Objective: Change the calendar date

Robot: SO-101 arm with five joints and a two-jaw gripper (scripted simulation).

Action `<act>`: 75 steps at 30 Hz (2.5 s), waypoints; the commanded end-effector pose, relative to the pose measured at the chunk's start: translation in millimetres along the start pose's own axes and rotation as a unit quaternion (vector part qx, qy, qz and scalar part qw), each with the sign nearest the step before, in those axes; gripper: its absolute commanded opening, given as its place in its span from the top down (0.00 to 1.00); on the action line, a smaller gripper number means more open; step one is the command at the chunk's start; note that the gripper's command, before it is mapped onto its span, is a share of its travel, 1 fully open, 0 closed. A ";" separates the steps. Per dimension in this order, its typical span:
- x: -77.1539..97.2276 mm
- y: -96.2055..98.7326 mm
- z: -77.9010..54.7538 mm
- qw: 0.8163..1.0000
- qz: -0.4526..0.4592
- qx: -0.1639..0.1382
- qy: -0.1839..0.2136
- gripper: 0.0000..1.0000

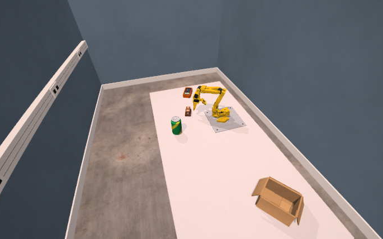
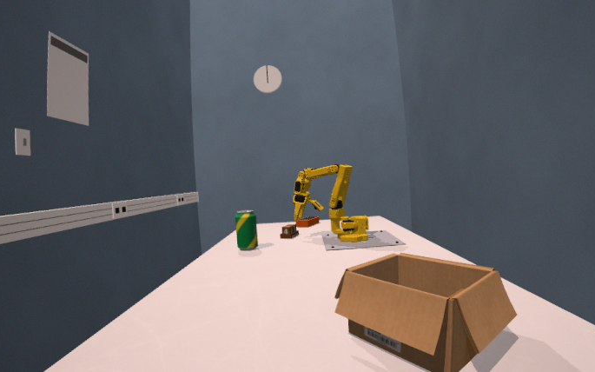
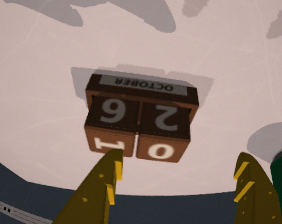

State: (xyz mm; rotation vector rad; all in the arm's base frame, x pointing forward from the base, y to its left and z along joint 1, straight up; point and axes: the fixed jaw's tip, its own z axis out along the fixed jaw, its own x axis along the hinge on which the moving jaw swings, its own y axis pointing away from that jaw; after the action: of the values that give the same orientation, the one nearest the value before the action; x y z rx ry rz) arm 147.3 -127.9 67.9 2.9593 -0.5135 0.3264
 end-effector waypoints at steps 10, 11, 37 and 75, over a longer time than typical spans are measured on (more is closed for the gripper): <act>-4.9 0.2 0.3 1.000 0.000 0.002 -0.008 0.70; -4.9 0.2 0.3 1.000 0.000 0.002 -0.008 0.70; 18.6 8.4 -68.8 0.978 0.000 -0.071 0.198 0.66; 22.7 13.2 -82.1 0.961 0.180 -0.037 0.208 0.65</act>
State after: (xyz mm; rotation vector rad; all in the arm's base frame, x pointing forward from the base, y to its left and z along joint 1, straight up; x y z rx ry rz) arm 149.0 -132.5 150.6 2.6138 -0.8258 0.9129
